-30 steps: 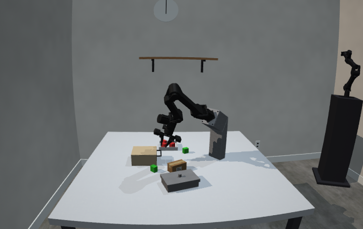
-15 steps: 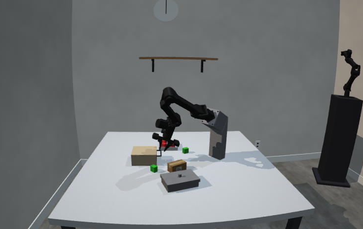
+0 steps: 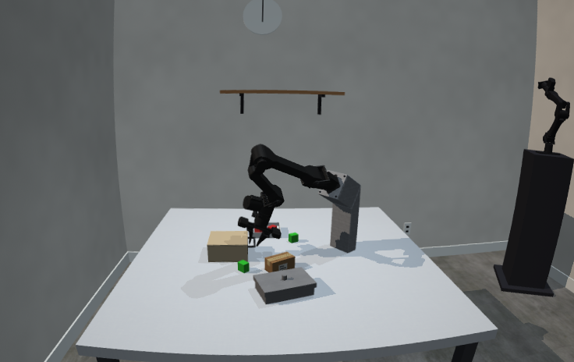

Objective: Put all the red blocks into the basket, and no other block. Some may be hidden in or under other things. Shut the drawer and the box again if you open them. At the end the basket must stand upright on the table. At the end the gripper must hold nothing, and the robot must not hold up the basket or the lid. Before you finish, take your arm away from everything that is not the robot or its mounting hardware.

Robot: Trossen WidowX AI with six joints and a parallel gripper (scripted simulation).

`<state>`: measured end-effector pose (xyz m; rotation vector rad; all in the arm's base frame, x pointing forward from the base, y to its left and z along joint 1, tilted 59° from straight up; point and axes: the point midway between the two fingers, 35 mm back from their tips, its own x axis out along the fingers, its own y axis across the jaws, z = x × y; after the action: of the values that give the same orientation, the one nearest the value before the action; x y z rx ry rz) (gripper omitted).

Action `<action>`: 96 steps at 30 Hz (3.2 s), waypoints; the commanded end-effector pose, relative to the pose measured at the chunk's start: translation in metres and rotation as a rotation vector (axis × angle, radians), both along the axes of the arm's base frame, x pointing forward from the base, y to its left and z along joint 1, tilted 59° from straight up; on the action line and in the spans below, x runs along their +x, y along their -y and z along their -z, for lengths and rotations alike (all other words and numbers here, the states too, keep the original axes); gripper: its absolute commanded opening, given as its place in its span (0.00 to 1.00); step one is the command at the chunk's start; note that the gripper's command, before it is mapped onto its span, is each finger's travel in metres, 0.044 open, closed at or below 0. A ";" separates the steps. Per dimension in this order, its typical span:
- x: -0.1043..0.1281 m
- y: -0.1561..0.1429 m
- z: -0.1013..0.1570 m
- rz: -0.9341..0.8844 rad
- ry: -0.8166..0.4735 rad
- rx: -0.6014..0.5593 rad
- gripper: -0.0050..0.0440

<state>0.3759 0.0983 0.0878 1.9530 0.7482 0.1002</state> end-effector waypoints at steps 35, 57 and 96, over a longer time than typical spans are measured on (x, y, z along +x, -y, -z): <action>-0.018 -0.005 0.024 0.004 -0.005 0.000 0.10; -0.022 -0.005 0.027 -0.161 -0.266 -0.125 0.10; -0.035 -0.007 0.040 -0.169 -0.279 -0.130 0.10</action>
<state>0.3498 0.1048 0.0596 1.8042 1.0594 -0.0926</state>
